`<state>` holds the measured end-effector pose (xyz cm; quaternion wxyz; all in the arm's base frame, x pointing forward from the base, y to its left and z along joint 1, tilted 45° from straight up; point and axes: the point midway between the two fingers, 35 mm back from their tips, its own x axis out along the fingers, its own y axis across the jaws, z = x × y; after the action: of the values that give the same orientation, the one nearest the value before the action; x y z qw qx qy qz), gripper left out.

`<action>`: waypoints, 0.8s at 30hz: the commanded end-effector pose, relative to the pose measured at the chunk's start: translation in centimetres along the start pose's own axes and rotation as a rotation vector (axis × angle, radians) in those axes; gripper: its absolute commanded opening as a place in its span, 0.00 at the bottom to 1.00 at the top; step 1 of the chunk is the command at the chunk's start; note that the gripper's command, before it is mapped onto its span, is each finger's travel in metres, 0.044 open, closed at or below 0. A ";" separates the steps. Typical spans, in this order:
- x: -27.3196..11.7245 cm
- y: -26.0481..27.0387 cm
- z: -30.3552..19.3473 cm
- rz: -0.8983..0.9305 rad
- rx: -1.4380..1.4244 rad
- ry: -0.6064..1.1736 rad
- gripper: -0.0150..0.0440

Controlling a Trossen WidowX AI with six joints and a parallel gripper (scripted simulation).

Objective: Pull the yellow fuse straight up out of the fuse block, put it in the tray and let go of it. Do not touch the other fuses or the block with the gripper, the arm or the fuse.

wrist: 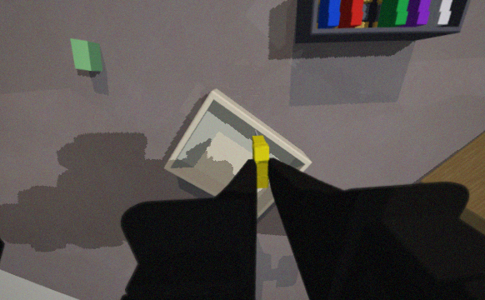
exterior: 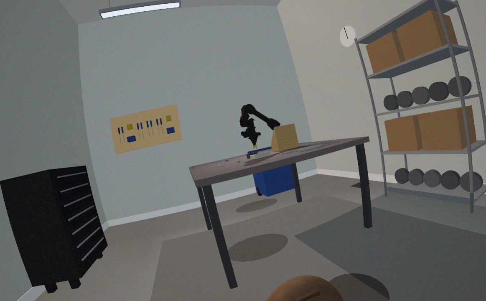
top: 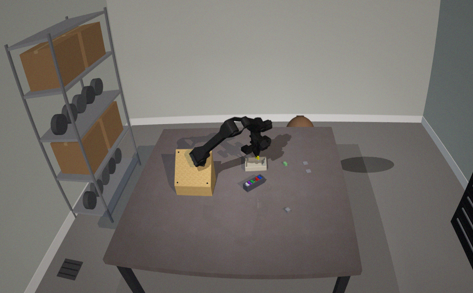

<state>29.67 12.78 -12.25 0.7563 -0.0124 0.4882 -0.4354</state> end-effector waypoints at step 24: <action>3.1 1.7 -3.8 -0.013 0.001 -0.002 0.25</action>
<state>28.50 13.98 -16.73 0.7561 -0.0098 0.4860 -0.4381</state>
